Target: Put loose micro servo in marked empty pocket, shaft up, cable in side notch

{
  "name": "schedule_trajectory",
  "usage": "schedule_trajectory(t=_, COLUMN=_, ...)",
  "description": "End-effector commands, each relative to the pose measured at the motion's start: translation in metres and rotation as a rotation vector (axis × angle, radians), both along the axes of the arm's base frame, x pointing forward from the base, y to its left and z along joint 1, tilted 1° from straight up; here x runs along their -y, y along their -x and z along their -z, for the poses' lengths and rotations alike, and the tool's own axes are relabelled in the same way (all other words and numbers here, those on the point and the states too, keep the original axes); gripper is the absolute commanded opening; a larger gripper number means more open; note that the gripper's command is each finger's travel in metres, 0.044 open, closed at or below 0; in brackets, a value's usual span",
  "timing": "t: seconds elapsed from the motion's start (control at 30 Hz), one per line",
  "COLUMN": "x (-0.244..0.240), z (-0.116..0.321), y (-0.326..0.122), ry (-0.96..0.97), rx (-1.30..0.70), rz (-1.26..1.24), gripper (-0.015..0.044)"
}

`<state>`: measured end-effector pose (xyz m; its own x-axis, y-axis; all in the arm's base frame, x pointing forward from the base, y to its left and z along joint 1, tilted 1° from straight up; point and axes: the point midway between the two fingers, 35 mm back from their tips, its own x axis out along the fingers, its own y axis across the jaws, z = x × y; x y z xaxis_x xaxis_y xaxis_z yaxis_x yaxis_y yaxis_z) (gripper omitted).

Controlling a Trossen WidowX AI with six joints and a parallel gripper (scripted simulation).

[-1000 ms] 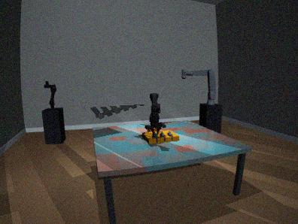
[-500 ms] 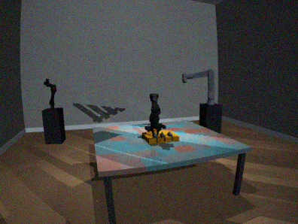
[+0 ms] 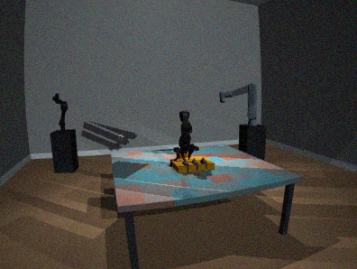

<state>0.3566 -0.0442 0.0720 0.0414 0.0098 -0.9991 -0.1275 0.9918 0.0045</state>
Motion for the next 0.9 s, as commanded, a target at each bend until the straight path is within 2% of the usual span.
schedule_trajectory(t=0.0, x=0.000, z=-0.005, y=0.000, ry=-0.001, rx=-0.005, rz=0.003, gripper=0.0187)
schedule_trajectory(t=0.17, x=0.006, z=-0.021, y=0.025, ry=0.001, rx=-0.001, rz=0.001, gripper=0.0319)
schedule_trajectory(t=0.33, x=0.014, z=-0.052, y=0.080, ry=0.001, rx=-0.008, rz=0.003, gripper=0.0440)
schedule_trajectory(t=0.47, x=0.015, z=-0.064, y=0.111, ry=0.001, rx=-0.012, rz=0.003, gripper=0.0440)
schedule_trajectory(t=0.7, x=0.015, z=-0.066, y=0.111, ry=0.001, rx=-0.012, rz=0.004, gripper=0.0440)
schedule_trajectory(t=0.87, x=0.015, z=-0.097, y=0.109, ry=0.002, rx=-0.006, rz=0.008, gripper=0.0440)
